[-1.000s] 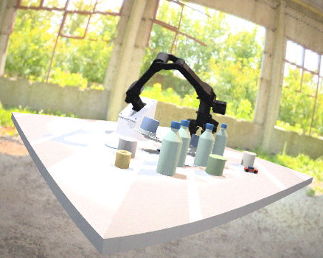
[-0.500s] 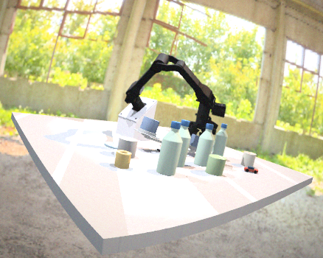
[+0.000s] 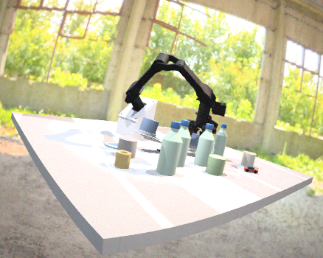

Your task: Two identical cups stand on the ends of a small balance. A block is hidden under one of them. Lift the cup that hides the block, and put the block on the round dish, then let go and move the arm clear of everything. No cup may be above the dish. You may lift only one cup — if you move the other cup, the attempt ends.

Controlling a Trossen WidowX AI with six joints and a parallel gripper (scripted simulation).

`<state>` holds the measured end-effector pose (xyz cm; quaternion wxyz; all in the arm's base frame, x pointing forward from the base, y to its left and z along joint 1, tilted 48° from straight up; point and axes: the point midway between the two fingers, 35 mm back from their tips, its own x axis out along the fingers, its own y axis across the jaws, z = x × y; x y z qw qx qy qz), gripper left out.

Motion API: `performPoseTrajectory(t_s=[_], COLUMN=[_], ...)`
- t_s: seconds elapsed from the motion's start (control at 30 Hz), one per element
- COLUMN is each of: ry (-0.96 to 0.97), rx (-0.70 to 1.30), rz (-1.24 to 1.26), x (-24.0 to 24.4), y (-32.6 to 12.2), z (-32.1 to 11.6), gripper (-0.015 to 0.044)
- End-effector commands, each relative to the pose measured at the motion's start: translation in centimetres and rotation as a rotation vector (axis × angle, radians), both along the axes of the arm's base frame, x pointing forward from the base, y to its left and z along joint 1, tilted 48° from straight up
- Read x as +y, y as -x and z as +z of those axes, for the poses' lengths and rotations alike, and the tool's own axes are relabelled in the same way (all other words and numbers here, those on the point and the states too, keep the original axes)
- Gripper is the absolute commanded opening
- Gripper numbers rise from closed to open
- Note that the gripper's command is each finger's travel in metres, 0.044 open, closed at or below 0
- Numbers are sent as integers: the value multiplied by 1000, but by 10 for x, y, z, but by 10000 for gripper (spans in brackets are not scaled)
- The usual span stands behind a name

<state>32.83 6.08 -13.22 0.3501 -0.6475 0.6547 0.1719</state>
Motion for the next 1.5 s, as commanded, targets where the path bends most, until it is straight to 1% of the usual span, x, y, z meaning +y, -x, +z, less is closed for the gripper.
performPoseTrajectory(t_s=[0.0,1.47], ry=[-6,-13], rx=[-8,-7], rz=[1,2], x=[7,49], y=[-2,-1], z=[4,40], gripper=[0,0])
